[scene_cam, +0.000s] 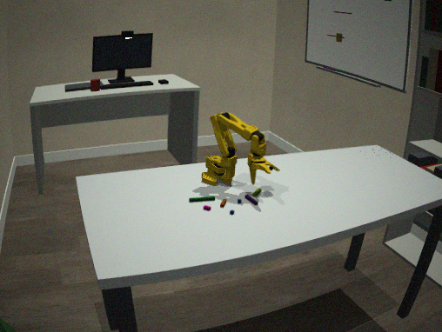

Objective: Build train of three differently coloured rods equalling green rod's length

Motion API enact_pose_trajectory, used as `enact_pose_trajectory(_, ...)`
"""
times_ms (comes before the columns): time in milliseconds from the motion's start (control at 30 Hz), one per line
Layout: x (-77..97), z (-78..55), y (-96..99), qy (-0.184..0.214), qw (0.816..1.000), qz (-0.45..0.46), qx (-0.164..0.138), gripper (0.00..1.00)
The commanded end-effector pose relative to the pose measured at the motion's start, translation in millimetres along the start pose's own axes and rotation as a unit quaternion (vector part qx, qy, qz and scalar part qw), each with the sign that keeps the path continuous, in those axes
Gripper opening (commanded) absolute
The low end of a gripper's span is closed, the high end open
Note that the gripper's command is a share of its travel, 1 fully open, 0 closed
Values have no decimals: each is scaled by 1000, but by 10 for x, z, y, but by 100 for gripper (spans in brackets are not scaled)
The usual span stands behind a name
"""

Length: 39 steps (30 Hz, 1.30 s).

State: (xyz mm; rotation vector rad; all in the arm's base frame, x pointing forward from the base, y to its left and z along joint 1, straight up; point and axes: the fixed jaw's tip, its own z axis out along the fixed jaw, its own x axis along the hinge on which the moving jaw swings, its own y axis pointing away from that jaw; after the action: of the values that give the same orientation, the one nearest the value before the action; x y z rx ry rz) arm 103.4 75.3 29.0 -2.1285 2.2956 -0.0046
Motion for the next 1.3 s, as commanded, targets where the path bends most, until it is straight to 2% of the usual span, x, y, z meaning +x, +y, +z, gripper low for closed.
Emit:
enact_pose_trajectory(0,-96,-146,-124,-32,998,-22,42,100)
enact_pose_trajectory(67,-96,-146,-124,-32,998,-22,42,100)
enact_pose_trajectory(100,-14,-24,-18,-6,1000,-13,7,100)
enact_pose_trajectory(633,-105,-129,-144,-36,996,-65,50,100)
enact_pose_trajectory(667,-3,-15,-14,-6,998,-57,7,100)
enact_pose_trajectory(1200,-96,-121,-141,-34,993,-102,52,100)
enact_pose_trajectory(1233,9,-8,-7,-5,996,-94,6,100)
enact_pose_trajectory(1267,4,-15,-13,-6,995,-97,8,100)
